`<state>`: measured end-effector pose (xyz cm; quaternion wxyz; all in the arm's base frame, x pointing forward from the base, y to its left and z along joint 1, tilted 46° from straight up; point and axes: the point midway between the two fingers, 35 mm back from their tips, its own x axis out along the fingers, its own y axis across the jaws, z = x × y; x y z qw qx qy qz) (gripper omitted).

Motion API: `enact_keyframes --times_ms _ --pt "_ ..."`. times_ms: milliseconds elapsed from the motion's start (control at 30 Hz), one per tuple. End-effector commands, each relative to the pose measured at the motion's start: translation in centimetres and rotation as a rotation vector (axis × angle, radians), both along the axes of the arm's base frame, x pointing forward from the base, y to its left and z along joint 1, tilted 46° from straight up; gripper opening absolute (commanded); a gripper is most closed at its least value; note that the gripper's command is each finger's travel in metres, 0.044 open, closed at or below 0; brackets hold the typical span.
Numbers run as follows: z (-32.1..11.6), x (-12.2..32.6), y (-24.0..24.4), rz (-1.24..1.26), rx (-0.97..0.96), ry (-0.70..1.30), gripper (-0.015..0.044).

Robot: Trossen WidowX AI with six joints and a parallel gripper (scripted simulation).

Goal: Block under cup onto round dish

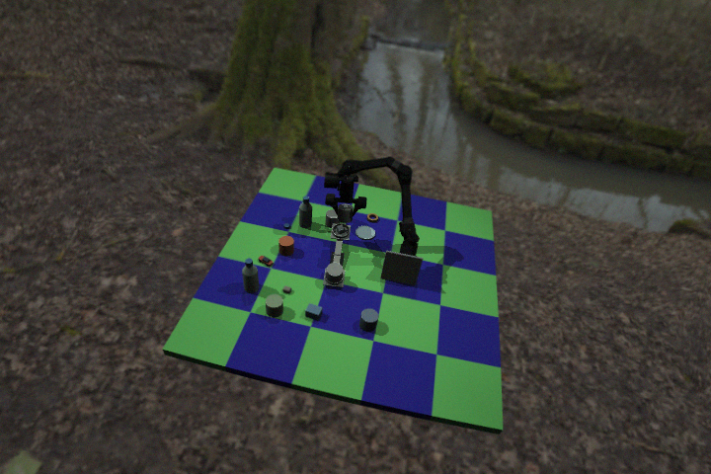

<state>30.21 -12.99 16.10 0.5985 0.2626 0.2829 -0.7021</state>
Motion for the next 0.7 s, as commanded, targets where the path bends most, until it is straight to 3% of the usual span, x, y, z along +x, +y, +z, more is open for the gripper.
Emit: enact_keyframes --times_ms 0,667 --pt "0.8 -1.3 -1.4 -0.002 0.021 -0.013 0.0" --pt "2.5 -9.2 -7.0 -0.009 0.069 -0.033 0.0"
